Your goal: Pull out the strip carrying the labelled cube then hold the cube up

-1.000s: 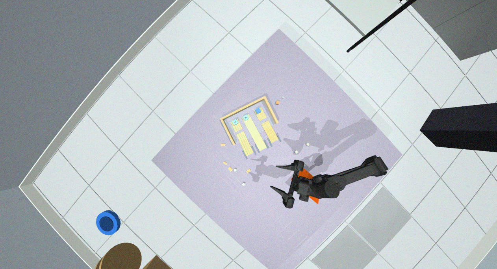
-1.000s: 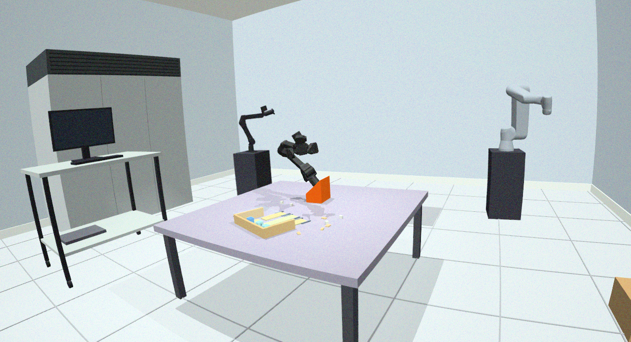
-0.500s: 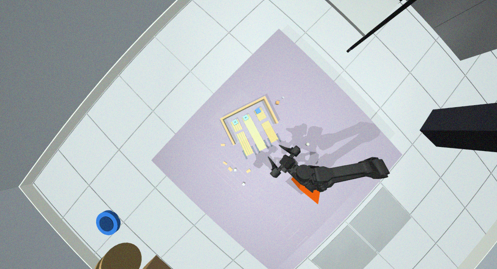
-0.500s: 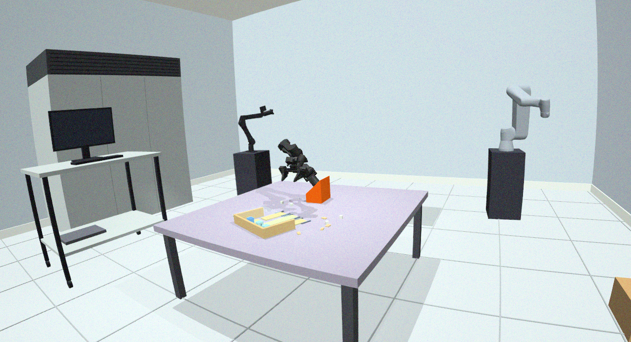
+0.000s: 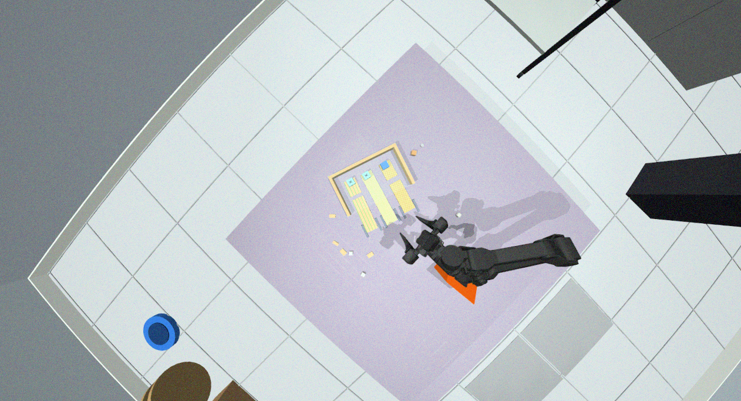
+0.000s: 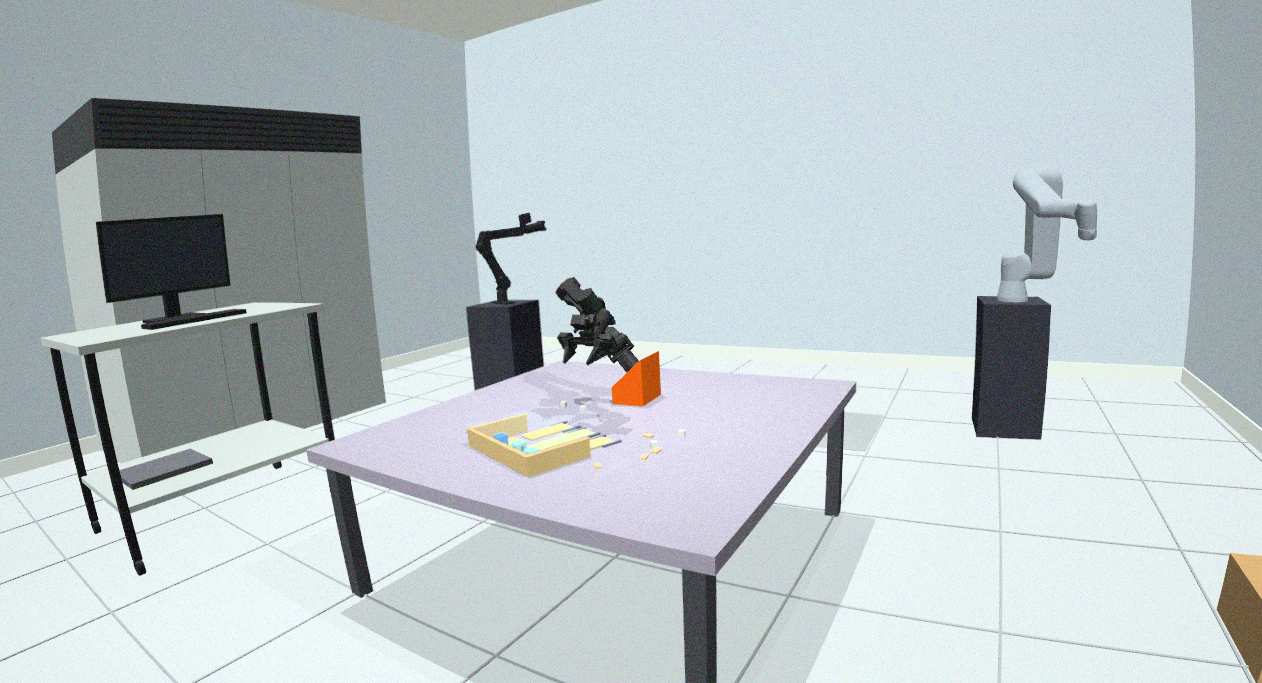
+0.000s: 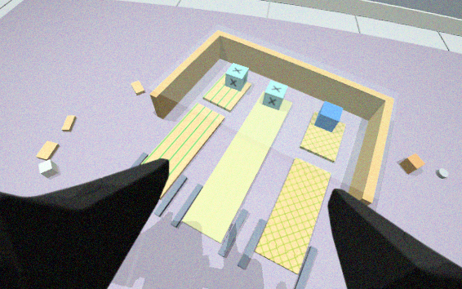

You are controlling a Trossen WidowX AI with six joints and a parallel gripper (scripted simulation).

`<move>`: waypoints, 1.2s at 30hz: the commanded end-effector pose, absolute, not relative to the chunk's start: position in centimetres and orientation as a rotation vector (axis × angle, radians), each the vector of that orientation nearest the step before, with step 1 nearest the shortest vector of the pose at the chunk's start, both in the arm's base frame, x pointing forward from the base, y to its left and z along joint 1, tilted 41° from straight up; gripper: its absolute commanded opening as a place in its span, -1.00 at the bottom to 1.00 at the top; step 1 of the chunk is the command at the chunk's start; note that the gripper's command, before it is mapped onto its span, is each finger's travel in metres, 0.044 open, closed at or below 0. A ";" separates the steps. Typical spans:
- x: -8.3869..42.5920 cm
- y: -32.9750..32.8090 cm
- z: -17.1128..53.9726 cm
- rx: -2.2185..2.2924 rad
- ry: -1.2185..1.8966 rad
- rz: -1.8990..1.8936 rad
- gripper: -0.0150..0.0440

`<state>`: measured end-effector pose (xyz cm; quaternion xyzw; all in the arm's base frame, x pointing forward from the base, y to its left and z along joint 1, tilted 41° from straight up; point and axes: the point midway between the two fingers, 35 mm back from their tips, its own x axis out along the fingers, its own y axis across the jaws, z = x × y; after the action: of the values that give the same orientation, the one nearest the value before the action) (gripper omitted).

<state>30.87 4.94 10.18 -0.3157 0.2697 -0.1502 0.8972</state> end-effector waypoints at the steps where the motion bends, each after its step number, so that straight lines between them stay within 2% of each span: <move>1: 31.7 4.8 9.5 -0.634 0.615 -0.331 0.60; 13: 36.6 1.8 3.8 -0.379 1.091 -0.597 -0.47; 20: 37.1 -0.8 1.0 -0.237 1.315 -0.833 -0.49; 36: 37.3 -1.2 0.1 -0.228 1.328 -0.849 -0.49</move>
<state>37.17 -0.93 0.58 -0.1074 0.5947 -0.3798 0.7004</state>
